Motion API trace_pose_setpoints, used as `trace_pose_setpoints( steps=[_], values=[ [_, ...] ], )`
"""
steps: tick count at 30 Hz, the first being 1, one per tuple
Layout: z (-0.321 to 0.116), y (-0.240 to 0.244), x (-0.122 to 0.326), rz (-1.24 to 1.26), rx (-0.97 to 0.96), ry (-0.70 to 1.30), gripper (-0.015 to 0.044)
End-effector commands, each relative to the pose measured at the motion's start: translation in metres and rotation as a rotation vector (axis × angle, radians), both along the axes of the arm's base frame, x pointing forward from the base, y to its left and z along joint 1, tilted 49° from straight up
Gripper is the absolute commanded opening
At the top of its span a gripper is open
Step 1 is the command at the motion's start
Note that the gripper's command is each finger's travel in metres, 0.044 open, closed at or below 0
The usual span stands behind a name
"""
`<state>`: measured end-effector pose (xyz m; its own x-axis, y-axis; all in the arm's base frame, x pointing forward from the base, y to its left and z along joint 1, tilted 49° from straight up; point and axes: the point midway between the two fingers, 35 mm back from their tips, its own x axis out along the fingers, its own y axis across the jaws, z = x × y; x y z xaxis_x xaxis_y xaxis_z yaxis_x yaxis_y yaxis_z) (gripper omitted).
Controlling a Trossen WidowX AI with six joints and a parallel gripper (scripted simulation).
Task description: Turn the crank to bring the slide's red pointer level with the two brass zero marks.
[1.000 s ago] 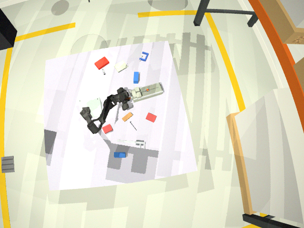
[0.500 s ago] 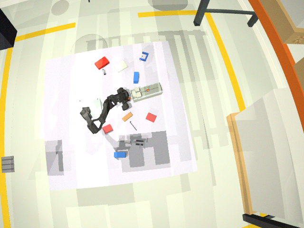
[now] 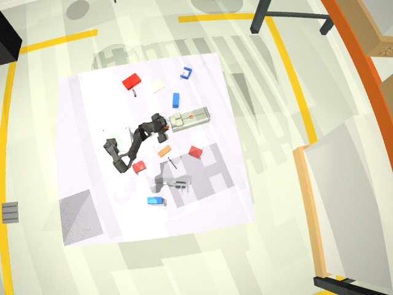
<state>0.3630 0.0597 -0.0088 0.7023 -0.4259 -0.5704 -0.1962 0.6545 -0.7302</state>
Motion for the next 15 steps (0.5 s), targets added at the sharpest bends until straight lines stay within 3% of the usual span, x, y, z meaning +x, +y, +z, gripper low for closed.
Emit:
trace_pose_setpoints(
  steps=[1, 15],
  values=[
    [-0.0007, -0.0012, 0.0001, 0.000, -0.001, 0.003, 0.0000],
    [0.0000, -0.0001, 0.0000, 0.000, 0.000, 0.000, 0.0000]
  ],
)
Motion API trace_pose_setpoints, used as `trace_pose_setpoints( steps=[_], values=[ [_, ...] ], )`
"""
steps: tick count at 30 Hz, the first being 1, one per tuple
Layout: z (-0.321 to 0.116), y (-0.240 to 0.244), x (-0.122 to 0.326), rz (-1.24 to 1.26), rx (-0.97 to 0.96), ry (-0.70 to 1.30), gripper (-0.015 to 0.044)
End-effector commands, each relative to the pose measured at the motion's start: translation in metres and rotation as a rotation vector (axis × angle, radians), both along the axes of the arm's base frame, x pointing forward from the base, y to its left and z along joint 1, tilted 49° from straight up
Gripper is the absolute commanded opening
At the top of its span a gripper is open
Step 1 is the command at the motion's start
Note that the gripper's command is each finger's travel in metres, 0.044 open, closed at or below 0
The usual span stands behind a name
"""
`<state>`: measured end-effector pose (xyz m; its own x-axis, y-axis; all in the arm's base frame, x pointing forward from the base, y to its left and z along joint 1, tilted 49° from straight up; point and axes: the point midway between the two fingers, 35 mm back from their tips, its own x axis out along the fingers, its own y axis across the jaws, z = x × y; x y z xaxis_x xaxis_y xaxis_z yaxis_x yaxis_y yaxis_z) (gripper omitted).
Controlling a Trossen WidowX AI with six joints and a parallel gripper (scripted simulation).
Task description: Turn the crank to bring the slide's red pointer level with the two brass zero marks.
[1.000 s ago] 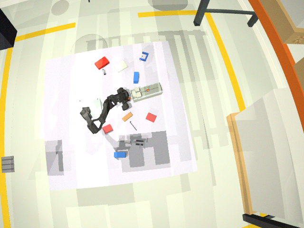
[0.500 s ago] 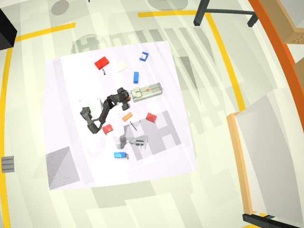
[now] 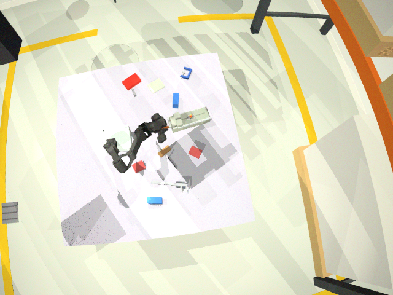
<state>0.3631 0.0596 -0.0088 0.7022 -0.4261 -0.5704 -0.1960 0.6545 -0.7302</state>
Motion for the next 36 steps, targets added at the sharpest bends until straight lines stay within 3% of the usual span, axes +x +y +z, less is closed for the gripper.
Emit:
trace_pose_setpoints(
  steps=[1, 3, 20, 36],
  values=[
    [0.000, 0.000, 0.000, 0.000, 0.000, 0.000, 0.0000],
    [0.000, 0.000, 0.000, 0.000, 0.000, 0.000, 0.0000],
    [0.000, 0.000, 0.000, 0.000, 0.000, 0.000, 0.0440],
    [0.036, 0.041, 0.000, 0.001, 0.004, 0.002, 0.0440]
  ],
)
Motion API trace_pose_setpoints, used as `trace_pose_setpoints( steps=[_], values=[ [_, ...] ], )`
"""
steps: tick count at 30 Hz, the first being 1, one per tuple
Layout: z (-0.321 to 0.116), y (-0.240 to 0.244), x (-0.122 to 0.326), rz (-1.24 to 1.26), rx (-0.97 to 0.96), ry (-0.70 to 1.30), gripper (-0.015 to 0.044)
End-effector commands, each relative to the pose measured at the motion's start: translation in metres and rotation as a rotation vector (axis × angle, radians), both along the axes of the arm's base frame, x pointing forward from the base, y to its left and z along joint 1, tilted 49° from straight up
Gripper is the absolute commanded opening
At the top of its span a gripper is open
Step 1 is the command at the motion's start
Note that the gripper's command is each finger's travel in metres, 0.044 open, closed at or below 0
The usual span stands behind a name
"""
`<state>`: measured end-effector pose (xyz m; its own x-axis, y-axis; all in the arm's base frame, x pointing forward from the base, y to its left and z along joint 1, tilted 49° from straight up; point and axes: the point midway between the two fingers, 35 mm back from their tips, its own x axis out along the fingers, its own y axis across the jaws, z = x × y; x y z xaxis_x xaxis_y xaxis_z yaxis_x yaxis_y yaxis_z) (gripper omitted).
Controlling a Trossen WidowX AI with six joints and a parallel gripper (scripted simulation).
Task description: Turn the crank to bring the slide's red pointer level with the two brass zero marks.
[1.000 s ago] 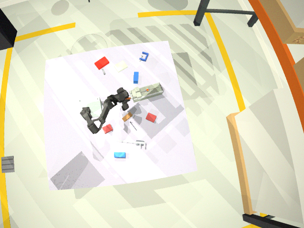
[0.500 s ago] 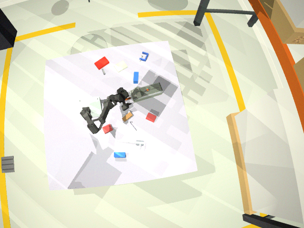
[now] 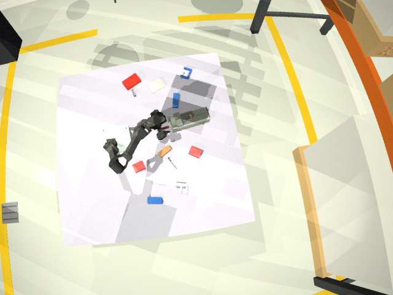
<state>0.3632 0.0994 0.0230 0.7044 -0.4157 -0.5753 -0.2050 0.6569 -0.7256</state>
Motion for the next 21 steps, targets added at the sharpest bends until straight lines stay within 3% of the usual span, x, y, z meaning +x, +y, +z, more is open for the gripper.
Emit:
trace_pose_setpoints(
  steps=[1, 12, 21],
  values=[
    [0.007, 0.006, 0.001, -0.009, -0.002, -0.001, 0.0440],
    [0.049, 0.056, -0.001, 0.000, 0.002, 0.002, 0.0440],
    [0.048, 0.067, 0.028, -0.028, 0.015, 0.002, 0.0440]
  ],
)
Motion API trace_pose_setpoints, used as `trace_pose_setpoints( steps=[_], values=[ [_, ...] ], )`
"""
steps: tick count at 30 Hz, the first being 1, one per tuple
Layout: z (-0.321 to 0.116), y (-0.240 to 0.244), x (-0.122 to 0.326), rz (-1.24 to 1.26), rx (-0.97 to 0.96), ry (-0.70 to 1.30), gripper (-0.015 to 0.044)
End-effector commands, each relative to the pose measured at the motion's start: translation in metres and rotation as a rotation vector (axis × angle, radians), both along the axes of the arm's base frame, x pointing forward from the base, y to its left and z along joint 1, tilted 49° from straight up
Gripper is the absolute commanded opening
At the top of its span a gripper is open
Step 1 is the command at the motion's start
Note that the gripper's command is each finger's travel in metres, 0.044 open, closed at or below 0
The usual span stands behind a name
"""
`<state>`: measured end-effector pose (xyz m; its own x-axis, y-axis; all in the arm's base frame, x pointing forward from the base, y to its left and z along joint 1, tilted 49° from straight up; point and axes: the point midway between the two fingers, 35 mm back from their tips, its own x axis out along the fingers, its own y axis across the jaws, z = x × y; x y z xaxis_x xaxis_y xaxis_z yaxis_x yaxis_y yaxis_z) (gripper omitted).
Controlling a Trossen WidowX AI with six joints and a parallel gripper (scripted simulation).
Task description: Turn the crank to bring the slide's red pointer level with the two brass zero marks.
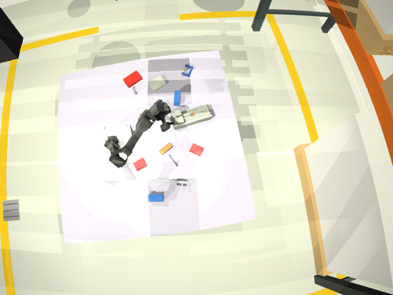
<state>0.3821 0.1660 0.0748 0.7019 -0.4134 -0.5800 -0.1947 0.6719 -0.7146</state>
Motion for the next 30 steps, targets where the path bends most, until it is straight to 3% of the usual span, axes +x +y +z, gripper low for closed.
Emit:
trace_pose_setpoints(
  steps=[1, 21, 30],
  values=[
    [-0.005, 0.002, 0.013, -0.021, -0.001, 0.006, 0.0440],
    [-0.027, 0.020, 0.096, -0.108, 0.038, 0.006, 0.0440],
    [-0.051, -0.003, 0.100, -0.111, 0.038, 0.005, 0.0440]
  ],
)
